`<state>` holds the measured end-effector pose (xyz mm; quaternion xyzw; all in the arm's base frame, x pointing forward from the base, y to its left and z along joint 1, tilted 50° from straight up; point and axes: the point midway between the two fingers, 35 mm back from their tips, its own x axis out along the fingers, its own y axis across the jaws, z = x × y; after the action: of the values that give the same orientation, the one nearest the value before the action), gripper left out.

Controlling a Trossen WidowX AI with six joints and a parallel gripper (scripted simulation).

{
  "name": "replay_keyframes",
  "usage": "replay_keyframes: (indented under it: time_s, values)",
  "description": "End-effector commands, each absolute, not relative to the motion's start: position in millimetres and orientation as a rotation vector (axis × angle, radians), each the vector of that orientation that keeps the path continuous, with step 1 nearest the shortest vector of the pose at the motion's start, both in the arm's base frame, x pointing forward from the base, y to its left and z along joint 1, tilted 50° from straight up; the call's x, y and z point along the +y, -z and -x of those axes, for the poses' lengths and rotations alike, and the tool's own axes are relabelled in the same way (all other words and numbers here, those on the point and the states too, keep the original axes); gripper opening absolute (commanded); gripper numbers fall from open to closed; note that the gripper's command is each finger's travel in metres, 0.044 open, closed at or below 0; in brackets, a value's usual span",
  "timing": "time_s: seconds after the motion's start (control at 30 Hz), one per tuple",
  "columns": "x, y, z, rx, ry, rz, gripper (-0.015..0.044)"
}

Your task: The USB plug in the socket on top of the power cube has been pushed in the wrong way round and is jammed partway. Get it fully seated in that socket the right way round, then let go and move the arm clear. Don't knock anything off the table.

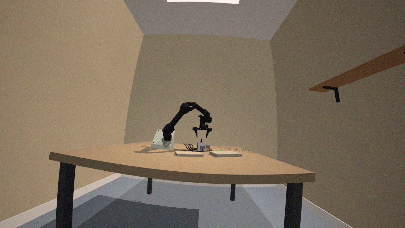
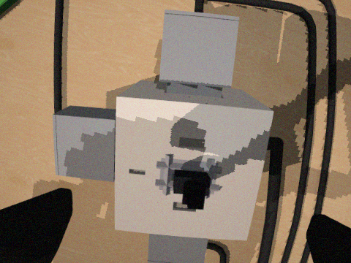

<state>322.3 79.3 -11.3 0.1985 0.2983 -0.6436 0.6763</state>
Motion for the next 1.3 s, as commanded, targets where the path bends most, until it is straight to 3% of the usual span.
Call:
replay_keyframes:
  time_s: [0.0,0.5,1.07,1.27]
  values:
    - [74.0,14.9,-321.4,0.671,1.447,-0.434,0.0440]
    - [67.3,20.6,-321.3,0.671,1.447,-0.434,0.0440]
    - [68.8,19.7,-321.8,0.670,1.450,-0.444,0.0000]
    - [68.8,19.7,-321.8,0.670,1.450,-0.444,0.0000]
